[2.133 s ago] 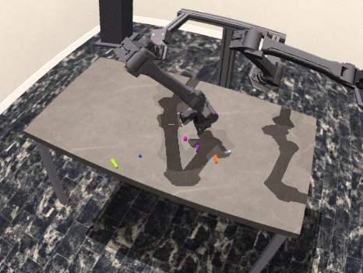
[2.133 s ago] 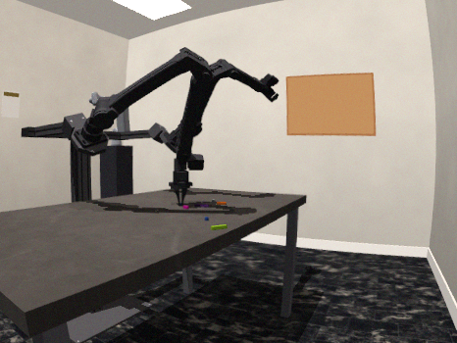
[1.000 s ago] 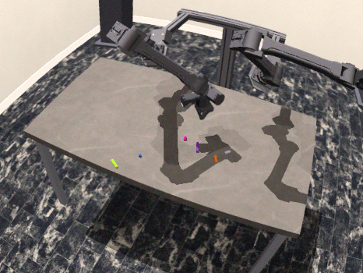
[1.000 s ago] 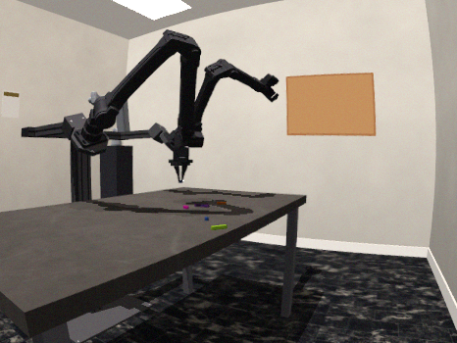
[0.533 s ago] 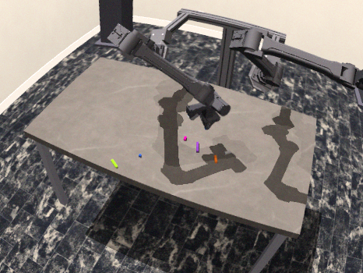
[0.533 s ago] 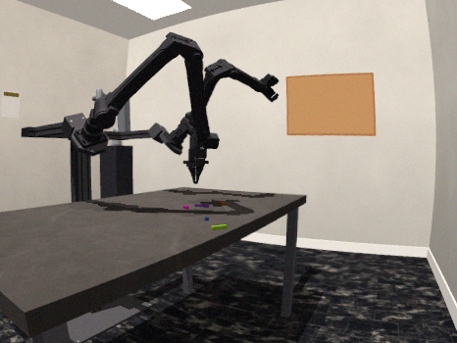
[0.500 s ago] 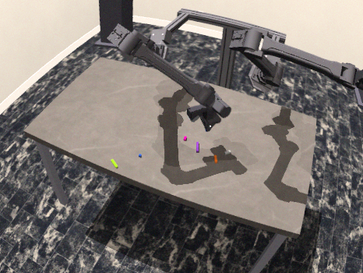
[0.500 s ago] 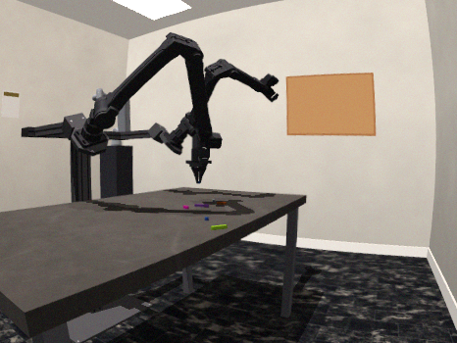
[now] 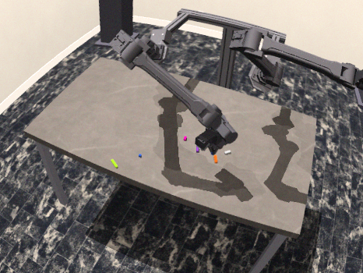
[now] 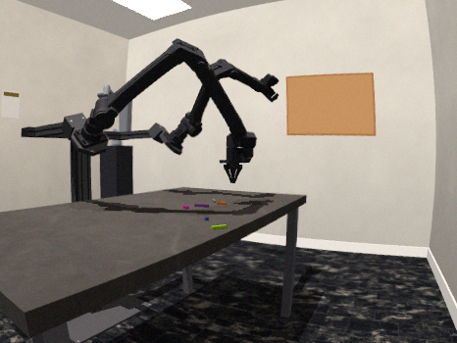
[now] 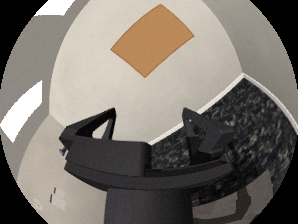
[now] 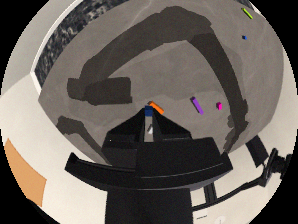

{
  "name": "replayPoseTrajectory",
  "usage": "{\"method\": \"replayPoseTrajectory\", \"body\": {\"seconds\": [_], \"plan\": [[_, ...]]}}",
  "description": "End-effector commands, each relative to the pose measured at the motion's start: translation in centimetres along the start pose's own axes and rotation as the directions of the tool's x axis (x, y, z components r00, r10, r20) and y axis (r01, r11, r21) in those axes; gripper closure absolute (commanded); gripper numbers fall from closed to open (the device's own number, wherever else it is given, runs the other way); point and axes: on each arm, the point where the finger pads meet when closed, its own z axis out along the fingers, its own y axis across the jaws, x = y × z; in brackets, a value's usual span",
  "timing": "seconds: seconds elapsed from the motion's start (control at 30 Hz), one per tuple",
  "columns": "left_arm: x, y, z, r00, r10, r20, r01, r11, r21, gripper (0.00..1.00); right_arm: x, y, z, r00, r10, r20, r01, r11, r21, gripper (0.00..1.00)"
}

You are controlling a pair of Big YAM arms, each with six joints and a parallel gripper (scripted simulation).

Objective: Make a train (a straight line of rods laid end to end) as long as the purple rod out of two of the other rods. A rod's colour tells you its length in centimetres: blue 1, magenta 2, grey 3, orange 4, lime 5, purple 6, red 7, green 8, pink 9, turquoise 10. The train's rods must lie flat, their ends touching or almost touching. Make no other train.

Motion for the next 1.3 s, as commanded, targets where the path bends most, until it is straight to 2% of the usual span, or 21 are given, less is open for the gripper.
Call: {"method": "replayPoseTrajectory", "body": {"seconds": [0.0,0.13,0.23,0.27,0.33,0.37,0.5,0.57,0.67,0.73,0.87,1.27], "plan": [[-0.8,0.4,-0.6,1.0,-0.006,0.023,0.006,1.0,-0.005,0.0,-1.8,1.3,0.6,0.993,-0.115,-0.004,0.115,0.993,0.013,0.96],[-0.8,0.4,-0.6,1.0,-0.006,0.023,0.006,1.0,-0.005,0.0,-5.9,4.2,0.2,0.972,-0.235,-0.003,0.235,0.972,0.011,0.96],[-0.8,0.4,-0.6,1.0,-0.006,0.023,0.006,1.0,-0.005,0.0,-7.1,4.9,0.1,0.963,-0.269,-0.002,0.269,0.963,0.01,0.96],[-0.8,0.4,-0.6,1.0,-0.006,0.023,0.006,1.0,-0.005,0.0,-7.2,5.0,0.1,0.962,-0.272,-0.001,0.272,0.962,0.011,0.96],[-0.8,0.4,-0.6,1.0,-0.006,0.023,0.006,1.0,-0.005,0.0,-5.5,6.1,-1.6,0.955,-0.297,0.004,0.297,0.955,-0.016,0.96],[-0.8,0.4,-0.6,1.0,-0.006,0.023,0.006,1.0,-0.005,0.0,-4.0,4.8,-1.1,0.945,-0.327,-0.011,0.327,0.945,0.001,0.96],[-0.8,0.4,-0.6,1.0,-0.006,0.023,0.006,1.0,-0.005,0.0,-5.6,3.9,0.5,0.954,-0.298,-0.013,0.298,0.954,0.024,0.96],[-0.8,0.4,-0.6,1.0,-0.006,0.023,0.006,1.0,-0.005,0.0,-5.6,3.9,0.5,0.954,-0.298,-0.013,0.298,0.954,0.024,0.96],[-0.8,0.4,-0.6,1.0,-0.006,0.023,0.006,1.0,-0.005,0.0,-7.3,5.2,-1.2,0.963,-0.269,0.01,0.269,0.963,-0.008,0.96],[-0.8,0.4,-0.6,1.0,-0.006,0.023,0.006,1.0,-0.005,0.0,-7.4,5.2,-1.2,0.963,-0.268,0.01,0.268,0.963,-0.008,0.96],[-0.8,0.4,-0.6,1.0,-0.006,0.023,0.006,1.0,-0.005,0.0,-7.0,4.9,0.5,0.964,-0.265,0.004,0.265,0.964,0.005,0.96],[-0.8,0.4,-0.6,1.0,-0.006,0.023,0.006,1.0,-0.005,0.0,-7.4,5.3,3.2,0.966,-0.258,0.009,0.258,0.966,-0.002,0.96]]}}
